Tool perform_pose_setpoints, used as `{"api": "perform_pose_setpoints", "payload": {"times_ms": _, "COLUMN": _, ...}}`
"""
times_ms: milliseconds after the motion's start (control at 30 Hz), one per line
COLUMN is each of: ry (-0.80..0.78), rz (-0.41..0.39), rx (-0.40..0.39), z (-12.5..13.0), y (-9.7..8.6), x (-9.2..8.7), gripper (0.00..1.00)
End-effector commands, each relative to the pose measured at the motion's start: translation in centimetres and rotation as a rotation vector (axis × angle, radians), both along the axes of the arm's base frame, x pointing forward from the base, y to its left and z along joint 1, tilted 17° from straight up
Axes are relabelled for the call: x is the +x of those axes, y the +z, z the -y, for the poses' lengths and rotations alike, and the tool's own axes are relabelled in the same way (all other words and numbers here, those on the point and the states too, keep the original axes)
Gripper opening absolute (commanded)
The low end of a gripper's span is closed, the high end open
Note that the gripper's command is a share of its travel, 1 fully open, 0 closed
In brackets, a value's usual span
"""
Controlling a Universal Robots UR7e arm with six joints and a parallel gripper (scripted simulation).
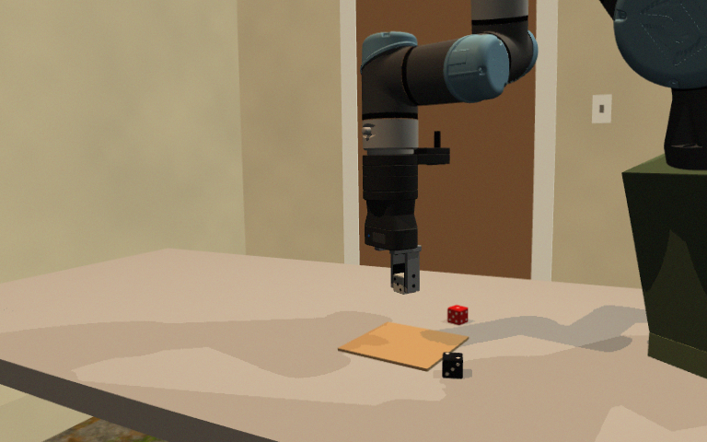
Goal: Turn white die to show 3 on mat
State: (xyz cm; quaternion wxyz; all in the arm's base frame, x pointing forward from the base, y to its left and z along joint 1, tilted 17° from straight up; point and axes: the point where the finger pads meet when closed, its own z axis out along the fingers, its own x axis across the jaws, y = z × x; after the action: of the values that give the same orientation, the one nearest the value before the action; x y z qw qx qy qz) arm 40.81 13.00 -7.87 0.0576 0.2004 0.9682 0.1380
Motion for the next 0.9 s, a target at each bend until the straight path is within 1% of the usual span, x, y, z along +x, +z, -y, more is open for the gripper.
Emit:
{"api": "perform_pose_setpoints", "payload": {"times_ms": 0, "ry": 0.0, "rz": -0.002, "rx": 0.0, "z": 0.3, "y": 1.0, "x": -0.2, "gripper": 0.49}}
{"api": "perform_pose_setpoints", "payload": {"times_ms": 167, "ry": 0.0, "rz": -0.002, "rx": 0.0, "z": 0.5, "y": 1.9, "x": -0.3, "gripper": 0.49}}
{"api": "perform_pose_setpoints", "payload": {"times_ms": 333, "ry": 0.0, "rz": -0.002, "rx": 0.0, "z": 0.6, "y": 2.3, "x": -0.4, "gripper": 0.49}}
{"api": "perform_pose_setpoints", "payload": {"times_ms": 767, "ry": 0.002, "rz": -0.001, "rx": 0.0, "z": 0.6, "y": 2.4, "x": -0.4, "gripper": 0.49}}
{"api": "perform_pose_setpoints", "payload": {"times_ms": 867, "ry": 0.05, "rz": 0.011, "rx": -0.008, "z": 0.2, "y": 2.0, "x": -0.2, "gripper": 0.49}}
